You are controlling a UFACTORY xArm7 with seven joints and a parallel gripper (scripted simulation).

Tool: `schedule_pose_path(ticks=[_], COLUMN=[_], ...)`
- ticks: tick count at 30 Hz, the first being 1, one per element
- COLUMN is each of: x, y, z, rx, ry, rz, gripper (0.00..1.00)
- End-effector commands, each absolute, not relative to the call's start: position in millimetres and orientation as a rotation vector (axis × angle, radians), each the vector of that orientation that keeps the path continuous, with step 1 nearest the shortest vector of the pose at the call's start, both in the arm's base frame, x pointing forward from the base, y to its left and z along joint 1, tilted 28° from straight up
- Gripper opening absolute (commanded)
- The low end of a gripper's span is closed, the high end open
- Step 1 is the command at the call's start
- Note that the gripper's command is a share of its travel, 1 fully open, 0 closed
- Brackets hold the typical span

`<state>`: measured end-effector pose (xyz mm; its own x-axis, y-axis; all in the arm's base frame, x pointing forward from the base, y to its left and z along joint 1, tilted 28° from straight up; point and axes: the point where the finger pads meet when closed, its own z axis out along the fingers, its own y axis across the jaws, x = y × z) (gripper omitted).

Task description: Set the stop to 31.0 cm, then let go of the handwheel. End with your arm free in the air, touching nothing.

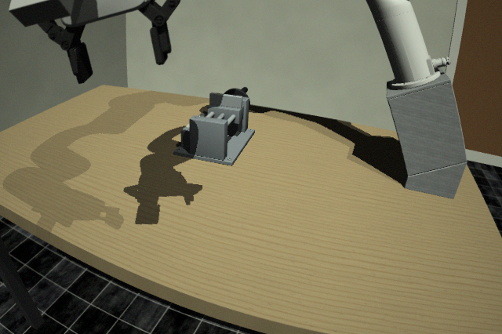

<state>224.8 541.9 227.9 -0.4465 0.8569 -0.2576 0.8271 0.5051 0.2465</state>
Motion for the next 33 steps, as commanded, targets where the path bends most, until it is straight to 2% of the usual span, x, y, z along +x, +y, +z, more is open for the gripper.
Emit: schedule_pose_path(ticks=[1, 10, 15, 19, 23, 25, 33], x=[223, 241, 288, 301, 345, 345, 407], y=[543, 532, 501, 491, 451, 451, 374], z=[233, 241, 262, 268, 290, 290, 319], rx=[1.403, 1.489, 1.708, 1.768, 1.97, 1.97, 2.264], ry=[2.406, 2.332, 2.122, 2.059, 1.824, 1.824, 1.401], rz=[0.124, 0.16, 0.257, 0.285, 0.382, 0.382, 0.534], gripper=[1.0, 1.0, 1.0, 1.0, 1.0, 1.0, 1.0])
